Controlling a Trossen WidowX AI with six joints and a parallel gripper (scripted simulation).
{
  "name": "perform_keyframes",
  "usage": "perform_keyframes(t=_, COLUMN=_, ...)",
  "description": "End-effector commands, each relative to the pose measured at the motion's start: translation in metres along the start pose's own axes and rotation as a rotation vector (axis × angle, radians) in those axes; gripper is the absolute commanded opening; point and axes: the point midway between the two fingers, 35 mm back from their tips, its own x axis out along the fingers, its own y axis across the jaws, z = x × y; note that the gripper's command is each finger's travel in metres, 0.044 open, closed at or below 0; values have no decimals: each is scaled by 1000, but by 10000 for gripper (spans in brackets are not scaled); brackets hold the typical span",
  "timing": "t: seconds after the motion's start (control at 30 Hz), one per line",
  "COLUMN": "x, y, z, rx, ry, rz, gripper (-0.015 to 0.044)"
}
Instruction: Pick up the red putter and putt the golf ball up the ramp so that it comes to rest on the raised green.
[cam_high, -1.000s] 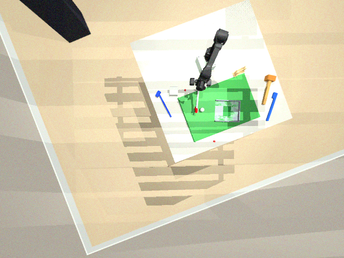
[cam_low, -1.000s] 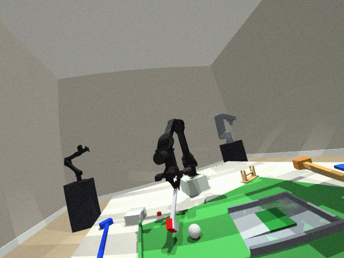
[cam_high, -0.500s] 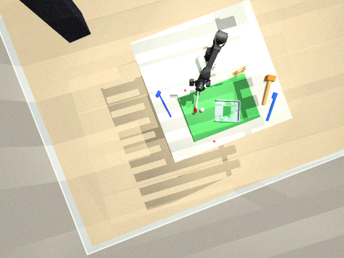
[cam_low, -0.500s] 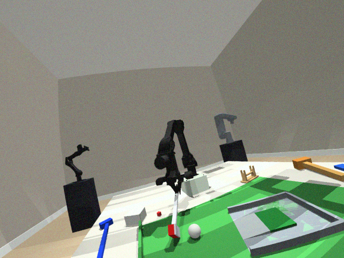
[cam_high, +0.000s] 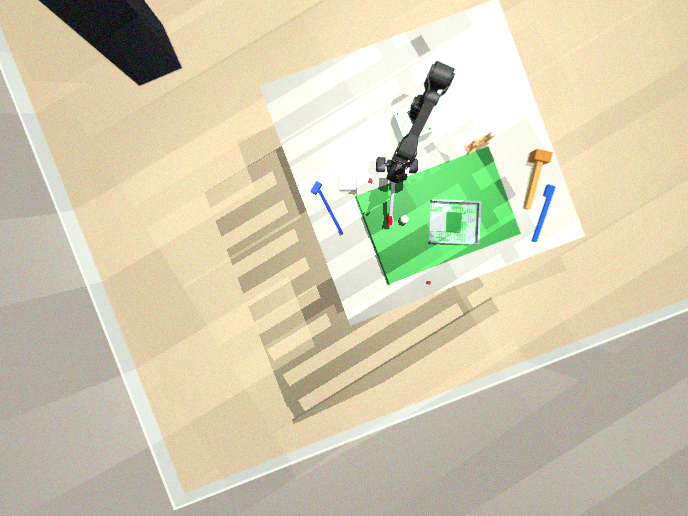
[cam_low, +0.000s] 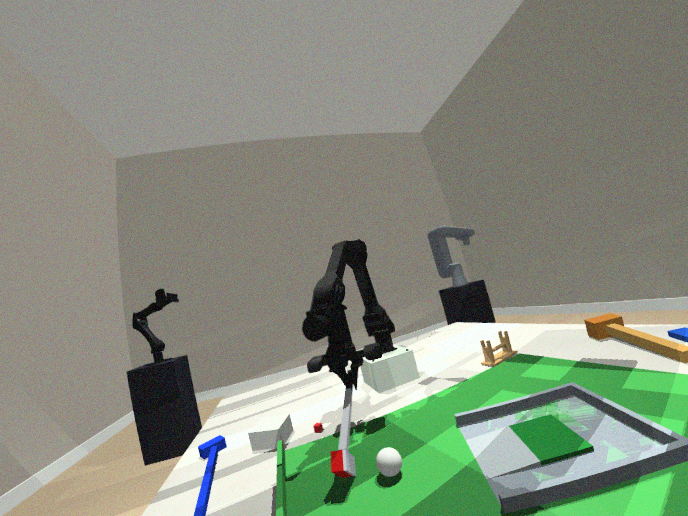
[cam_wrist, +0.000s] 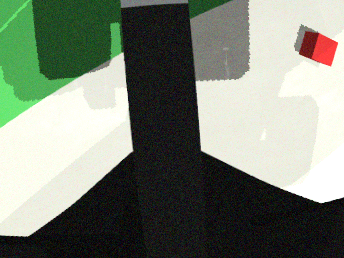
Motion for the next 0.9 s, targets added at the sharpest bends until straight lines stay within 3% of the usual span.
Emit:
perform_keyframes(t=0.0, x=-1, y=-18, z=2, rx=9, ry=-10, rz=-12, gripper=0)
perform_keyframes(t=0.4, x=1, y=-14, z=1, rx=7, ry=-4, rz=-7, gripper=0)
perform_keyframes(t=0.73, x=1, y=112, z=4, rx=9, ry=-10, rz=-2, gripper=0)
perform_keyframes(t=0.87, x=1, y=121, z=2, rx=9, ry=-10, rz=-1, gripper=0)
